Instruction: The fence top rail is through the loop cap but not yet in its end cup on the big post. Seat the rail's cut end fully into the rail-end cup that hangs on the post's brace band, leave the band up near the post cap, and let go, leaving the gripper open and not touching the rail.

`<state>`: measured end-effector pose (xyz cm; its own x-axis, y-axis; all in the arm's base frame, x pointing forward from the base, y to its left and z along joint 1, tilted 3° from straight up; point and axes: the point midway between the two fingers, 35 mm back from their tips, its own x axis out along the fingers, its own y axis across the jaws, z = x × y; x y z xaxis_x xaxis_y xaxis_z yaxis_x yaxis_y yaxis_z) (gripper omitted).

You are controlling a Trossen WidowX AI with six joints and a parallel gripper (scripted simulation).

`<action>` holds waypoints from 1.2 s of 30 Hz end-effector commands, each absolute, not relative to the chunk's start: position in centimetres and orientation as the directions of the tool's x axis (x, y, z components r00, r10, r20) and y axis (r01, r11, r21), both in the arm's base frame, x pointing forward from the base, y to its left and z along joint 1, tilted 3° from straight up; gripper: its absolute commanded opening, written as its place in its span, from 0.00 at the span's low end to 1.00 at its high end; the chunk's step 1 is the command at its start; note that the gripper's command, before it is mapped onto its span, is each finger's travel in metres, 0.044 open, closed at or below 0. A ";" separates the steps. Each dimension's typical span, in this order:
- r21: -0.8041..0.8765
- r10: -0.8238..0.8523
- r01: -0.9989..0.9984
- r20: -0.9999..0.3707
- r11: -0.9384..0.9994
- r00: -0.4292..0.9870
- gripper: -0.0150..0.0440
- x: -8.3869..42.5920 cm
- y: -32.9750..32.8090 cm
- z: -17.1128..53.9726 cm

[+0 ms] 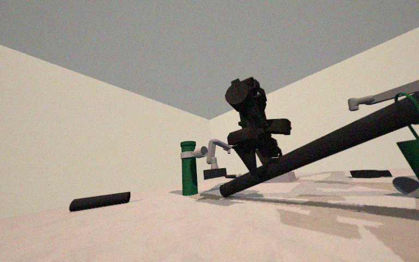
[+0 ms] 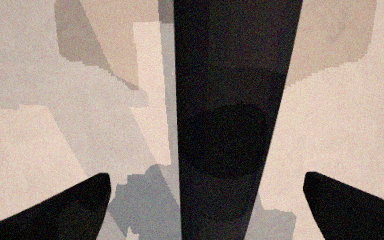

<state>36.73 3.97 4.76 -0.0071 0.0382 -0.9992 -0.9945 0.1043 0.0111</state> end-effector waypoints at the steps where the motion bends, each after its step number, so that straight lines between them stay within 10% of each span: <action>1: 0.020 0.035 -0.994 -0.999 0.105 -0.016 1.00 36.5 3.9 3.9; 14: 0.020 0.035 -0.994 -0.999 0.104 -0.016 1.00 36.3 4.0 2.1; 22: 0.020 0.035 -0.994 -0.999 0.104 -0.016 0.64 36.3 4.0 2.1; 36: 0.020 0.035 -0.994 -0.999 0.104 -0.016 0.49 36.3 4.0 2.1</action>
<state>36.52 3.96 2.17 -0.0078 0.0330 -0.9994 -0.9946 0.1029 0.0112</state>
